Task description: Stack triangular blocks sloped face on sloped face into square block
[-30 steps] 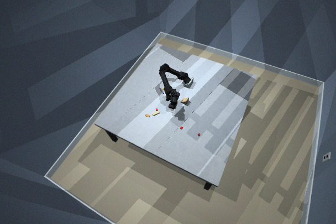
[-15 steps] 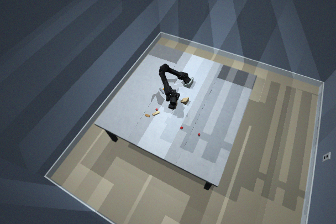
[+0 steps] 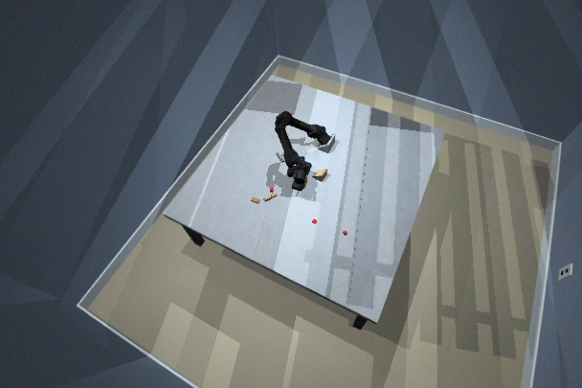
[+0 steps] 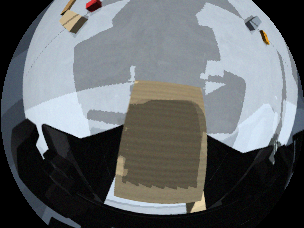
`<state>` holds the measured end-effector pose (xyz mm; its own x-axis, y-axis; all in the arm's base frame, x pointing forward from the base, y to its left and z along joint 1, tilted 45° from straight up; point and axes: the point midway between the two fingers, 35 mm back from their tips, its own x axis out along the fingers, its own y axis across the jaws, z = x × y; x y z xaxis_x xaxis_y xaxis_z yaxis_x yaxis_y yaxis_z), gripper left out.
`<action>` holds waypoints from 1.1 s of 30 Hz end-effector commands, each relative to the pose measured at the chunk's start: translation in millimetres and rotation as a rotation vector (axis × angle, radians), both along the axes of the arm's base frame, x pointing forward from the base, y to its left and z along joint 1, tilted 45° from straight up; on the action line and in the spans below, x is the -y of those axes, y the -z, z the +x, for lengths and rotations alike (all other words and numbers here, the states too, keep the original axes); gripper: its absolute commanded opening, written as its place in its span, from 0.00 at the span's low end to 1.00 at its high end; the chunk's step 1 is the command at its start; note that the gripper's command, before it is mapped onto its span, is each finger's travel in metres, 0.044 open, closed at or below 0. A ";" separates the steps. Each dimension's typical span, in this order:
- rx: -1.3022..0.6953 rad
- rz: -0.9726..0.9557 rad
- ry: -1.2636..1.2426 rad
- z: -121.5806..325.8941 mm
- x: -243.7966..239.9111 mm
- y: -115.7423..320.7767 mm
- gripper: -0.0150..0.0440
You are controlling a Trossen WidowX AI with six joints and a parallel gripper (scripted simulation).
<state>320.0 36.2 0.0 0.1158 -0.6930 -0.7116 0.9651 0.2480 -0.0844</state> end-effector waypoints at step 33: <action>-0.005 -0.003 -0.013 -6.2 -40.8 -36.8 1.00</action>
<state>313.9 76.5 36.7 0.1204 -0.6937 -0.7101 0.9616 0.2591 -0.0901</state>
